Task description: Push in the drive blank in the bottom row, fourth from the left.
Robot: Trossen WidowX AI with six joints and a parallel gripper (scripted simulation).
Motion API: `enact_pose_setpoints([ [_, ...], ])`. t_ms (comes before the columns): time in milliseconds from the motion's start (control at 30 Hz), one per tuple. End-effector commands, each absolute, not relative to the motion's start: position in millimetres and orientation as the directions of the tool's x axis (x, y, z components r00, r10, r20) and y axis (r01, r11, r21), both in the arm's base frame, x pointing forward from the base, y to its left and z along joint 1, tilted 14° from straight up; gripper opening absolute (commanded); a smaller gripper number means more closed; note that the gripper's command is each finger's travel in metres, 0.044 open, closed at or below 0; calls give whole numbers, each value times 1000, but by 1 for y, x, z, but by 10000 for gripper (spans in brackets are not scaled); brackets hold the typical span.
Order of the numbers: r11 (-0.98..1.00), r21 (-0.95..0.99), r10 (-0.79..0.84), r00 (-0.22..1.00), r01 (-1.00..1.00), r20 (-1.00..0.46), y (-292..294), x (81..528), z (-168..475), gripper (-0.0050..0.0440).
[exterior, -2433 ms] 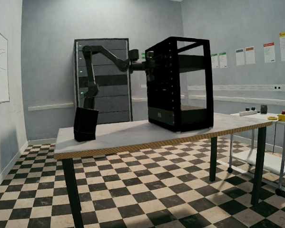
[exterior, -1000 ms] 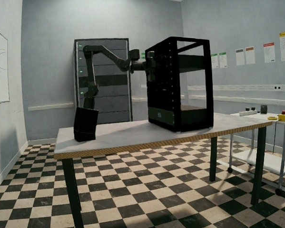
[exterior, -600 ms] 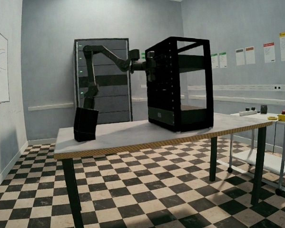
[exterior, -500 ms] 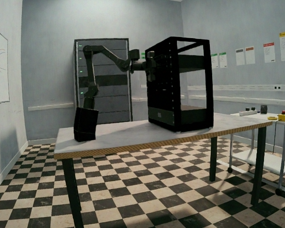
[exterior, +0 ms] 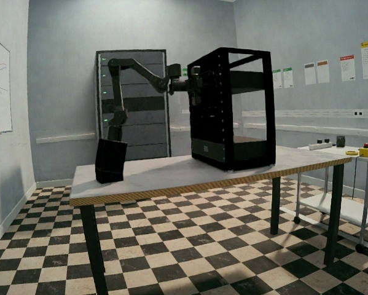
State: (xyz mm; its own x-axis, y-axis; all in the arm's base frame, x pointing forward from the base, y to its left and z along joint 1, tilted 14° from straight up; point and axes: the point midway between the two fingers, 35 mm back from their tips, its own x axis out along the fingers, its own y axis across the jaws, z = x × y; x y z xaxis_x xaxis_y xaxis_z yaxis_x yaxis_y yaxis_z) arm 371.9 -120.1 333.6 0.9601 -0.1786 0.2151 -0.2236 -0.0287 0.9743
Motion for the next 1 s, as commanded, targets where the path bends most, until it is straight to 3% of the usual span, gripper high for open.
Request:
enact_pose_setpoints([
  [0, -18, 969, -176, 955, -247, 240, -120, 378, 347, -50],
  [967, -18, 969, -176, 955, -247, 240, -119, 370, 345, -50],
])
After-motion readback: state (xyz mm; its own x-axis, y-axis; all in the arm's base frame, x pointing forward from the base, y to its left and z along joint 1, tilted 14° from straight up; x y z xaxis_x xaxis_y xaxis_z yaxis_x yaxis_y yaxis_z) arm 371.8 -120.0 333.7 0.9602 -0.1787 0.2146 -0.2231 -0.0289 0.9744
